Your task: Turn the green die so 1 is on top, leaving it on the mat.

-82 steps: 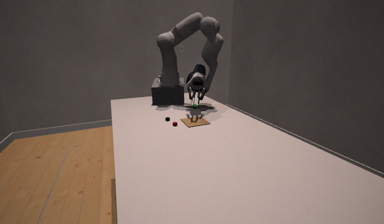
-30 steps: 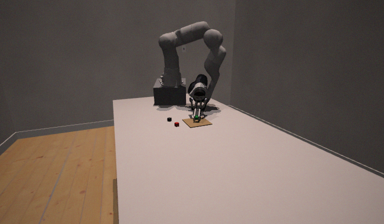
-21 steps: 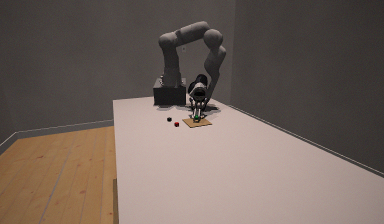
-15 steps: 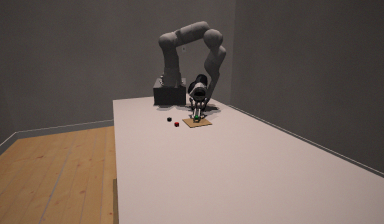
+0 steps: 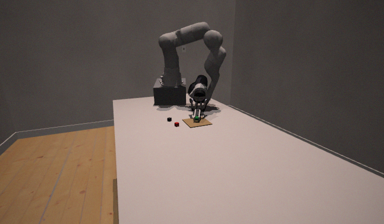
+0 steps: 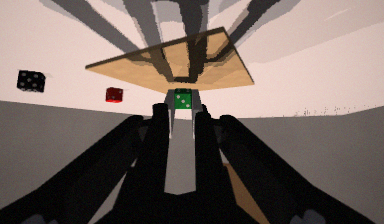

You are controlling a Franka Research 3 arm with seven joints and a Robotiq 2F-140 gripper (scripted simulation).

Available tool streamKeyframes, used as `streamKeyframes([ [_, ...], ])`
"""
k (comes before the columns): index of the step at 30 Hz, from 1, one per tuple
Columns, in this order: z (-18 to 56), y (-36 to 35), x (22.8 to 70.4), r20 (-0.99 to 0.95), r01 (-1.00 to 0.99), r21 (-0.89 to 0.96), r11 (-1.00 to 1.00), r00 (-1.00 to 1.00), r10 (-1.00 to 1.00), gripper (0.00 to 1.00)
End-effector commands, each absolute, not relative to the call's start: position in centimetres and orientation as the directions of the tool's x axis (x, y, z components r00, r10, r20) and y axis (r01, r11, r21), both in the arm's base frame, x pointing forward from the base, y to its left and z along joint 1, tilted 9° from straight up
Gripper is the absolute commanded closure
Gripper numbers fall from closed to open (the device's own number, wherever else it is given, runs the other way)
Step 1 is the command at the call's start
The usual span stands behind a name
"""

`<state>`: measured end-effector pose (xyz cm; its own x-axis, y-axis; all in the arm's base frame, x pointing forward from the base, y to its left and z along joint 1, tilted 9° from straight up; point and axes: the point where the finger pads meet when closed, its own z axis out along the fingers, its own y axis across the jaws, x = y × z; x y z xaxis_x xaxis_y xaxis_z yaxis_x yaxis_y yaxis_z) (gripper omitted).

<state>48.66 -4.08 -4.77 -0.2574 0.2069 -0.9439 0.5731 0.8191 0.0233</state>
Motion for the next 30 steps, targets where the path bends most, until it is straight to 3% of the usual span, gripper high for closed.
streamKeyframes([
  [1,-5.11,-4.19,48.64,-0.943,0.576,0.026,0.817,-0.256,0.211,0.91],
  [30,-5.49,-4.21,48.69,-0.943,0.576,0.026,0.817,-0.256,0.211,0.91],
])
